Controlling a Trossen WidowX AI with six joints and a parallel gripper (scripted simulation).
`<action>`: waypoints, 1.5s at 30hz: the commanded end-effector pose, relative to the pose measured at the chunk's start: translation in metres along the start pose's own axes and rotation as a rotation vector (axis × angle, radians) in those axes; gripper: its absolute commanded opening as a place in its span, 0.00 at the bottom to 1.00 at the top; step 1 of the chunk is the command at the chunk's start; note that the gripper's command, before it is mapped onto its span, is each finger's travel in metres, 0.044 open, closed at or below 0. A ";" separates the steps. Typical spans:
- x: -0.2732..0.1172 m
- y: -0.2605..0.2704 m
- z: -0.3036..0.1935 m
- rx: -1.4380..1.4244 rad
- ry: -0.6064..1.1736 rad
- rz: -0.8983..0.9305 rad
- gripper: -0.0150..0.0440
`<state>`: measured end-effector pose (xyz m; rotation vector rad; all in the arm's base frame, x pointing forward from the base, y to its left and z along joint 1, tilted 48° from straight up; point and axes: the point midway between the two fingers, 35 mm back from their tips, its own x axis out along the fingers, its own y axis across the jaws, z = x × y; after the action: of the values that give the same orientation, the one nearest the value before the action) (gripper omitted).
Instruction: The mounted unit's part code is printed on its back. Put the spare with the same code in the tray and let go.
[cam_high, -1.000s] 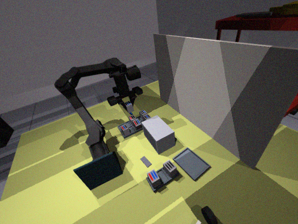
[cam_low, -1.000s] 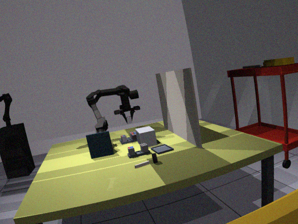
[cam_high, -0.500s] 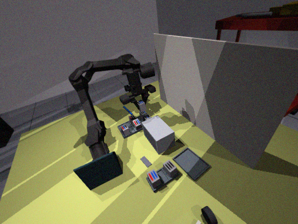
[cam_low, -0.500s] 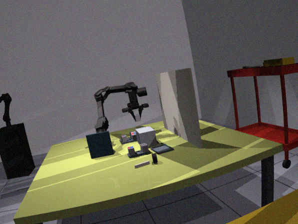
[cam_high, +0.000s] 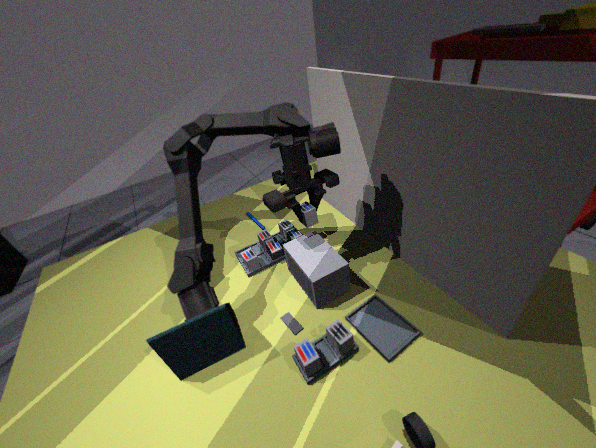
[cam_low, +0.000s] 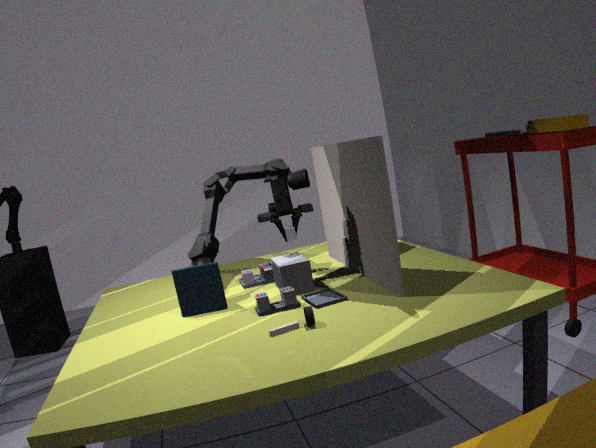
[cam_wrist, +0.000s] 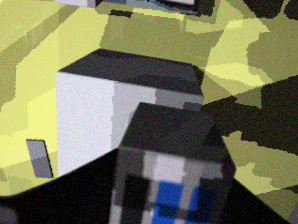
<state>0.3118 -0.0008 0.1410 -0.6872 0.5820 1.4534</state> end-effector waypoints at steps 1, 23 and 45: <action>-0.001 -0.010 -0.019 -0.009 0.006 -0.003 0.25; 0.011 -0.035 -0.134 -0.033 -0.015 0.010 0.25; 0.043 -0.019 -0.255 -0.069 -0.062 0.013 0.25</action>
<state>0.3489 -0.1464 -0.0494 -0.6813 0.4996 1.5083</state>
